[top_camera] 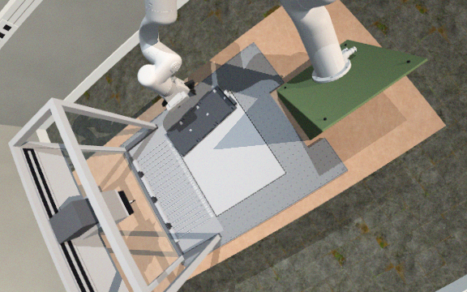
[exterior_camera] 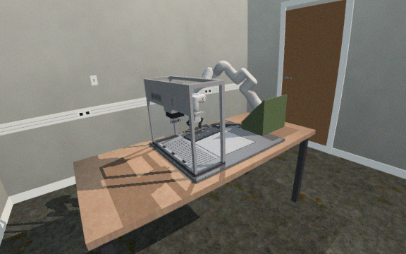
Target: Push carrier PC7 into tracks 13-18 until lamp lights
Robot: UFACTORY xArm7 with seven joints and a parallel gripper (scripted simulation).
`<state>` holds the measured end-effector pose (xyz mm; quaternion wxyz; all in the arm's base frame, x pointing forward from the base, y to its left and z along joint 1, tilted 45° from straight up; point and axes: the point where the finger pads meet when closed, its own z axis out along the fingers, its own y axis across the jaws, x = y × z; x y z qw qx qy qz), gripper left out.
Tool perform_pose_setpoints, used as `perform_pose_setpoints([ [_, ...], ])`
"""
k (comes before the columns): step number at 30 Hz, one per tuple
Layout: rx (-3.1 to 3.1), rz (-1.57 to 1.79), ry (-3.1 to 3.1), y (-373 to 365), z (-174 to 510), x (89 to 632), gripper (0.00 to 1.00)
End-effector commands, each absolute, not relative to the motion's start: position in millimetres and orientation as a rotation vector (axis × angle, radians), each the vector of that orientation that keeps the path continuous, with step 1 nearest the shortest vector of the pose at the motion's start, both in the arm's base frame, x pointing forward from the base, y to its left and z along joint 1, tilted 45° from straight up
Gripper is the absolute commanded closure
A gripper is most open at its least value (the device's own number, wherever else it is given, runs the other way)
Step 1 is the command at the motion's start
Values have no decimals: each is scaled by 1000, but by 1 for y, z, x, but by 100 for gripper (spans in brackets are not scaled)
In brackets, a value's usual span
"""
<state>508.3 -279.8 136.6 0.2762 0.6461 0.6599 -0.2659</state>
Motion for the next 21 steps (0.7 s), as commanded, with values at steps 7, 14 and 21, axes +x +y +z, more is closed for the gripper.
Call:
perform_pose_setpoints([
  [7,1733,-710,1774,-278,137,510,0],
  [14,1733,-710,1774,-276,135,510,0],
  [21,1733,-710,1774,-273,132,510,0],
])
